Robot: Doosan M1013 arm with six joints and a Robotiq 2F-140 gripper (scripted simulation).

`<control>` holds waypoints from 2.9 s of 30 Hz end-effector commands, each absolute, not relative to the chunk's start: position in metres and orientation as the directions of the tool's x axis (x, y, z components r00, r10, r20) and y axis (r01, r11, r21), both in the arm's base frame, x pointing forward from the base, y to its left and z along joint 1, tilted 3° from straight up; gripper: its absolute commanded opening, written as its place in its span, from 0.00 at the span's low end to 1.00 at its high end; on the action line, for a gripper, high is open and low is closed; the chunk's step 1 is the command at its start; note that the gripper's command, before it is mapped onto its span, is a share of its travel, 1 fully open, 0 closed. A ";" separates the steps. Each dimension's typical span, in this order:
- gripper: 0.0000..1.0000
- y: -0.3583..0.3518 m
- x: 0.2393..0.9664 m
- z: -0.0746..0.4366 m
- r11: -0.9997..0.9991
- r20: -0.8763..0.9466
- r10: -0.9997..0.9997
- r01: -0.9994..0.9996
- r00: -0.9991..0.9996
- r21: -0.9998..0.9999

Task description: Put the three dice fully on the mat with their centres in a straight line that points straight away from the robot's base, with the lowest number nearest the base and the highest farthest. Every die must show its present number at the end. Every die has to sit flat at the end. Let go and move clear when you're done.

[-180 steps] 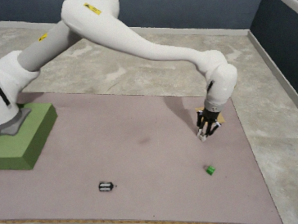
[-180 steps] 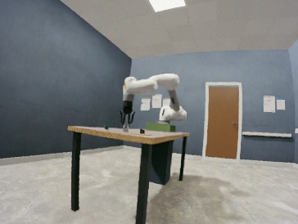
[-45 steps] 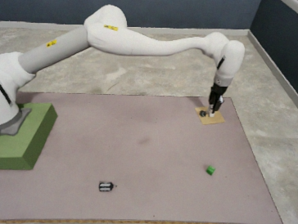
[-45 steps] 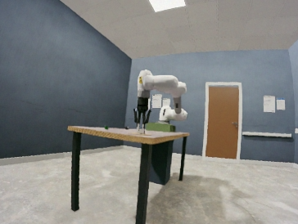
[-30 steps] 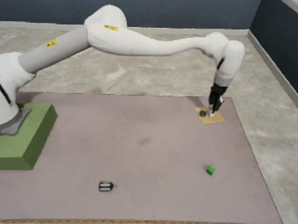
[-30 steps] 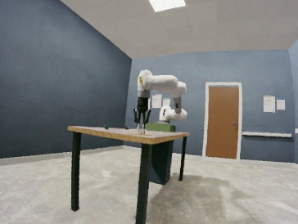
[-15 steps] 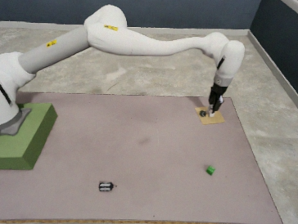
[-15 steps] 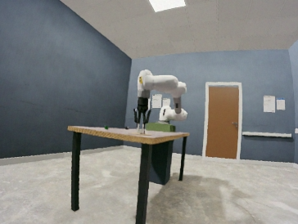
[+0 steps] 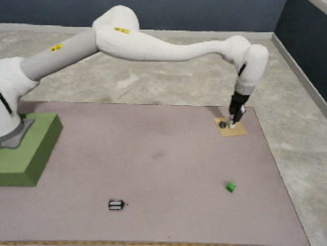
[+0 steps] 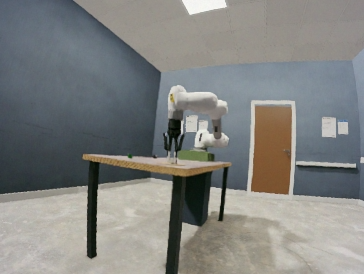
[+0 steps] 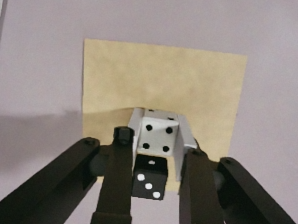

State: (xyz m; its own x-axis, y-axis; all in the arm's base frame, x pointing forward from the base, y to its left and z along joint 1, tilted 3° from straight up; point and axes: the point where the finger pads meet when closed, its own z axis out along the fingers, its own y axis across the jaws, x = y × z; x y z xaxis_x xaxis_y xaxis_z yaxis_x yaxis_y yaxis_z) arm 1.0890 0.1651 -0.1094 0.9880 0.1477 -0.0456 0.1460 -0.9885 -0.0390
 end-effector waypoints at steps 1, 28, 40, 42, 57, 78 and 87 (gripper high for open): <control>0.24 0.165 1.090 -0.107 -0.989 -0.043 0.148 0.146 0.988 -0.039; 0.24 0.165 1.090 -0.111 -0.989 -0.043 0.148 0.146 0.988 -0.039; 0.24 0.165 1.090 -0.111 -0.989 -0.043 0.148 0.146 0.988 -0.039; 0.24 0.165 1.090 -0.111 -0.989 -0.043 0.148 0.146 0.988 -0.039; 0.24 0.165 1.090 -0.111 -0.989 -0.043 0.148 0.146 0.988 -0.039; 0.35 0.165 1.090 -0.111 -0.989 -0.043 0.148 0.146 0.988 -0.039; 0.35 0.165 1.090 -0.109 -0.989 -0.043 0.148 0.146 0.988 -0.039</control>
State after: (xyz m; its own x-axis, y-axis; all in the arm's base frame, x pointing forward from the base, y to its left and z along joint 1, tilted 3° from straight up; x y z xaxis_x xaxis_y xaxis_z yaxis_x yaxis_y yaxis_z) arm 1.0888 0.1652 -0.1120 0.9880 0.1477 -0.0458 0.1460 -0.9885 -0.0391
